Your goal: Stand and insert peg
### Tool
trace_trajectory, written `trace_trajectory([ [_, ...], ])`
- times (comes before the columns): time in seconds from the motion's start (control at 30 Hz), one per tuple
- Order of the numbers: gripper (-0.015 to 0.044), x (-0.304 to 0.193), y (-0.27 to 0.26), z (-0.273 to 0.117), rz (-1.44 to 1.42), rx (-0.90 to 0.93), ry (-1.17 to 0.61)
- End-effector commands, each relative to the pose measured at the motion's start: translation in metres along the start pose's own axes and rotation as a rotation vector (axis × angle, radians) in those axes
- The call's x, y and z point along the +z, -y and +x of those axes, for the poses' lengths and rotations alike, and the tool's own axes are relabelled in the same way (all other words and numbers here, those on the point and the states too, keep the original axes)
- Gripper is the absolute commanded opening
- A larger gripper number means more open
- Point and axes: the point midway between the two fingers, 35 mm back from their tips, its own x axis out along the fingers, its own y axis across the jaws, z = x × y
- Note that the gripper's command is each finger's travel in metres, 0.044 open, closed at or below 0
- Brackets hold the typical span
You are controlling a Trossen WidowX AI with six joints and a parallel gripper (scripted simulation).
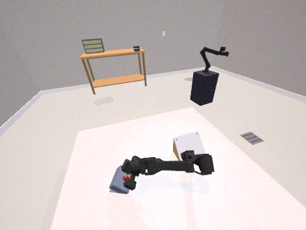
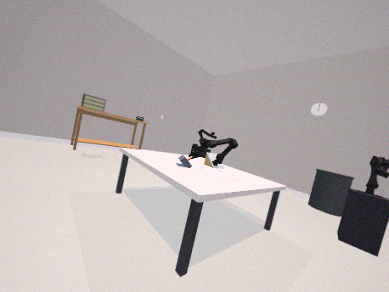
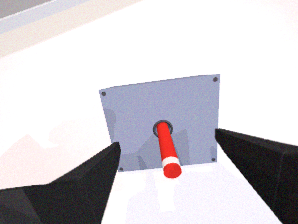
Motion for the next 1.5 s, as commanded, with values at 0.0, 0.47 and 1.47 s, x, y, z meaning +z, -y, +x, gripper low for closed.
trace_trajectory([
  [0.0,0.0440,0.000,0.000,-0.007,-0.002,0.002,-0.002],
  [0.47,0.0440,0.003,0.000,-0.031,-0.001,-0.001,-0.001],
  [1.47,0.0440,0.003,0.003,-0.084,0.002,-0.004,0.000],
])
